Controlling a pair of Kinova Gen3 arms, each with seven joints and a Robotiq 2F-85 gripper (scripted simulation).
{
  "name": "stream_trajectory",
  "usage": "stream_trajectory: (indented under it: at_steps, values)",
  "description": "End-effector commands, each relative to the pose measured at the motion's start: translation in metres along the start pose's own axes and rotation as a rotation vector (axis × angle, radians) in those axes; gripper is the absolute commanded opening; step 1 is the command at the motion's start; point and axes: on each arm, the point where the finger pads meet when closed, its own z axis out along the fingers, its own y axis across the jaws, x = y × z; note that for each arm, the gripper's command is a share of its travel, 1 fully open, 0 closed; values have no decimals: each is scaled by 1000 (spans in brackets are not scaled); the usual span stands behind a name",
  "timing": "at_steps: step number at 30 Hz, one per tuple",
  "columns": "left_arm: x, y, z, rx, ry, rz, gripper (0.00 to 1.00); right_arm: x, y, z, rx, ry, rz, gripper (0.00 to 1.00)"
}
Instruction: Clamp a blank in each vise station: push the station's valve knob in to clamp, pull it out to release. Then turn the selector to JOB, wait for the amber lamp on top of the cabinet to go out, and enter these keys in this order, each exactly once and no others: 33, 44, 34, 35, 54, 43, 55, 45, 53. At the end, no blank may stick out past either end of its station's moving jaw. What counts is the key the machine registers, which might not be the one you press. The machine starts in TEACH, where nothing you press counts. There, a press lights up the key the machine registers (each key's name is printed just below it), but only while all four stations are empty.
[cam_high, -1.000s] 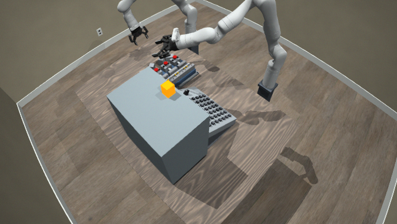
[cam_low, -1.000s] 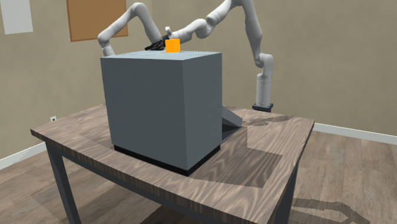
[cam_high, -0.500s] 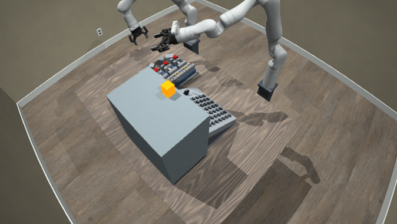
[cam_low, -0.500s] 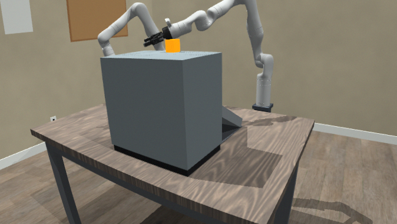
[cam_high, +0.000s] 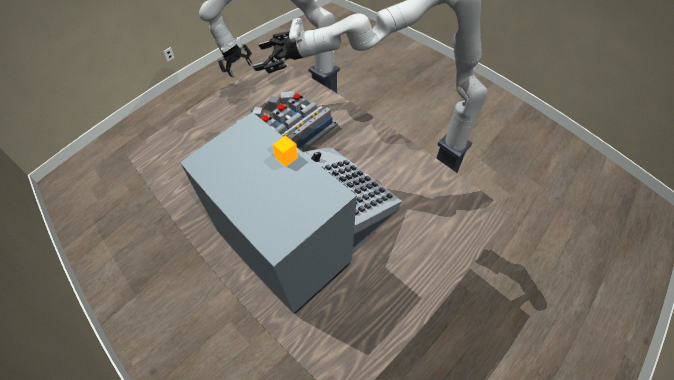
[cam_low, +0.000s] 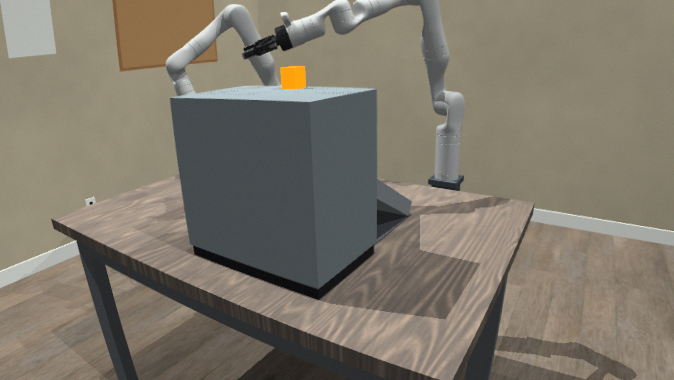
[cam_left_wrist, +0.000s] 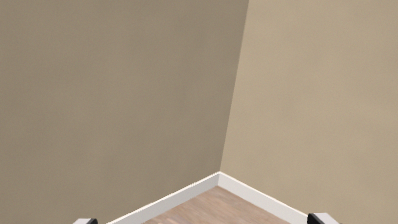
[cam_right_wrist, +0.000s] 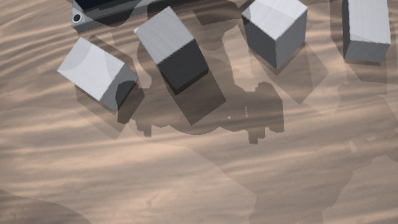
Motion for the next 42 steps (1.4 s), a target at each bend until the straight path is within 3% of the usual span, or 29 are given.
stream_trajectory:
  at_steps: [1, 9, 28, 35, 42]
  values:
    - [19, 4, -6, -3, -24, -2, 1000, 0, 0, -1, -2, 0, 0, 1000]
    - [31, 6, -10, -3, -24, -2, 1000, 0, 0, -1, -2, 0, 0, 1000]
    - [29, 3, -18, 0, -48, 23, 1000, 0, 0, -1, -2, 0, 0, 1000]
    - [24, -6, -38, 8, -110, 87, 1000, 0, 0, -1, -2, 0, 0, 1000]
    - [13, -23, -78, 24, -235, 216, 1000, 0, 0, -1, -2, 0, 0, 1000]
